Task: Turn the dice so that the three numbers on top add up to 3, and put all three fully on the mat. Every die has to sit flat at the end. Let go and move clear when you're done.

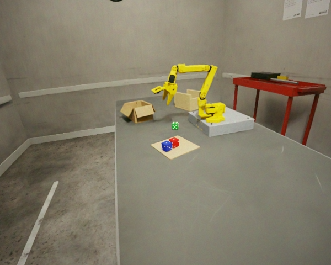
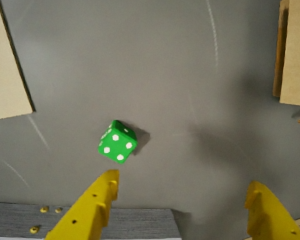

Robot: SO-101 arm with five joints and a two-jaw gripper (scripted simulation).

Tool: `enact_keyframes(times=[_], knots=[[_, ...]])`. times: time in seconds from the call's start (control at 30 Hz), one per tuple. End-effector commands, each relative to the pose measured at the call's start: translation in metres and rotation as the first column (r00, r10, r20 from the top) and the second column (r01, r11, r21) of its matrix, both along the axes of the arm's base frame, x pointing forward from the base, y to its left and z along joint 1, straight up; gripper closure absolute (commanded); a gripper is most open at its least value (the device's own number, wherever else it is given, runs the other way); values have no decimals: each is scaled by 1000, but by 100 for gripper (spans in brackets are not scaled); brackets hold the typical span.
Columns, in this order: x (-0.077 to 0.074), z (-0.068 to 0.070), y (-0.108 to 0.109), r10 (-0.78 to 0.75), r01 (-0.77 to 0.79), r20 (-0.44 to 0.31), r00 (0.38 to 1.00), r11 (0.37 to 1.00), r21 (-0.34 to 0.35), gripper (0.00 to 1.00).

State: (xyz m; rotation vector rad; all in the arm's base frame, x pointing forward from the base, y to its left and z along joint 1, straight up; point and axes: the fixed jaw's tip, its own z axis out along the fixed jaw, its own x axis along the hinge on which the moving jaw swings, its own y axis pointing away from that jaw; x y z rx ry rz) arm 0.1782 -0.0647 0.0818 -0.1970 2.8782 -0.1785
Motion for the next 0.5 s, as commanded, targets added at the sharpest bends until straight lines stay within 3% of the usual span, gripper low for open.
enact_keyframes(times=[0.0,0.47], knots=[[3,1,2,-71,72,-18,997,997,32,65],[14,-5,5,-430,440,-101,897,889,124,65]])
